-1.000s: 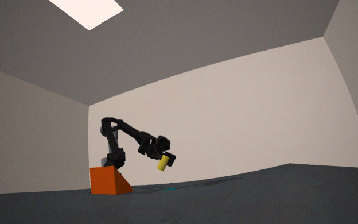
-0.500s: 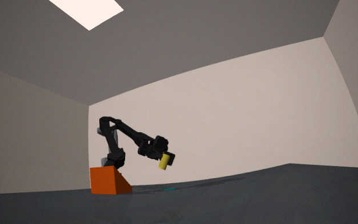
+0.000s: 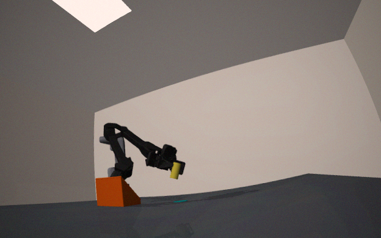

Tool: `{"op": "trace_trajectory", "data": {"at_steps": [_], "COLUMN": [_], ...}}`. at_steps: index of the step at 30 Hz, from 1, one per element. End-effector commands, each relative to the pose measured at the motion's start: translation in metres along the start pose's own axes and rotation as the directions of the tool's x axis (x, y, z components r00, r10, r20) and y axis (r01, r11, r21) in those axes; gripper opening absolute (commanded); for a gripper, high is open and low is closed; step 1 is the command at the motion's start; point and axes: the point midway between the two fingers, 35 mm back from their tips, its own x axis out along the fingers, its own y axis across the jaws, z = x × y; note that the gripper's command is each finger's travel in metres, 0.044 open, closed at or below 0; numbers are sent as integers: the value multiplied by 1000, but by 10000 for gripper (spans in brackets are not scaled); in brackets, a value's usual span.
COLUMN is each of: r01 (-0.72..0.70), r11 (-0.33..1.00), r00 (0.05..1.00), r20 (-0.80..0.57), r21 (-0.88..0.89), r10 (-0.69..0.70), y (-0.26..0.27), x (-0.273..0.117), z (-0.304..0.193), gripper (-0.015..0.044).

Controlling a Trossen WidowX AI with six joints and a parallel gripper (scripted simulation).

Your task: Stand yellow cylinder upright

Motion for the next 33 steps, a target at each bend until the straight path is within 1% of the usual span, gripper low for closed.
{"op": "trace_trajectory", "data": {"at_steps": [1, 33], "r01": [-9, -117], "r11": [1000, 973], "r00": [1000, 980], "r20": [23, 179], "r21": [22, 197], "r10": [8, 82], "y": [-1, -1], "x": [-1, -14], "z": [0, 6], "gripper": [105, 105]}}
